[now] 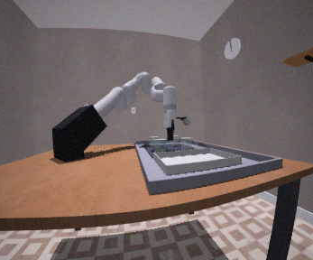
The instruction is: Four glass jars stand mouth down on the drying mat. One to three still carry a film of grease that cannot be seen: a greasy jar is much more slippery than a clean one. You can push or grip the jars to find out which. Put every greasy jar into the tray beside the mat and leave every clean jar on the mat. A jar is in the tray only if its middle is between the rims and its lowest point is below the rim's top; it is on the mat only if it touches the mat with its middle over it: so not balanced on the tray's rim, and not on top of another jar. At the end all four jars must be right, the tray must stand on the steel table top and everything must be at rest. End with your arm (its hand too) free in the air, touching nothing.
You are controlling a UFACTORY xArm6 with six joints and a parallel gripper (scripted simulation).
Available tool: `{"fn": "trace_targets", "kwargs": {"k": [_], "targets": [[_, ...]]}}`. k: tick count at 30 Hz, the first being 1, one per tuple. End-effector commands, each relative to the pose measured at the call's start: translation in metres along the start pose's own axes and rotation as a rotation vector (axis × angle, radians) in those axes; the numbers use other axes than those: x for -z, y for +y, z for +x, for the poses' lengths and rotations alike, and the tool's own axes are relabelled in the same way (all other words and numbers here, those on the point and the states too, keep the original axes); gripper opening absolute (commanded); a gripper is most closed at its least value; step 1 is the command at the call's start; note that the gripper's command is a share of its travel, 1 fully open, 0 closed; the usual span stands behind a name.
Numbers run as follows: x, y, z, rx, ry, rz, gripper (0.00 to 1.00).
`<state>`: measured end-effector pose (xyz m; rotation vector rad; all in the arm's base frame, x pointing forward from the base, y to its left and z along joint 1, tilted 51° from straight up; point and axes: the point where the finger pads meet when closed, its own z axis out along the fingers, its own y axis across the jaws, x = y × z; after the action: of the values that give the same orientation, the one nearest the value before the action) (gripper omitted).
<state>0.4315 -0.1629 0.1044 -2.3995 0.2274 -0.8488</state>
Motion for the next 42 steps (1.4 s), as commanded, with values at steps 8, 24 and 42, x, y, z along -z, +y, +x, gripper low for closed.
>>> {"fn": "trace_targets", "kwargs": {"k": [8,24,42], "targets": [[-0.0071,0.0014,0.0025,0.002,0.005,-0.002,0.00],[-0.0071,0.0015,0.0007,0.002,0.005,-0.002,0.00],[-0.0071,0.0015,-0.0013,0.002,0.005,-0.002,0.00]]}}
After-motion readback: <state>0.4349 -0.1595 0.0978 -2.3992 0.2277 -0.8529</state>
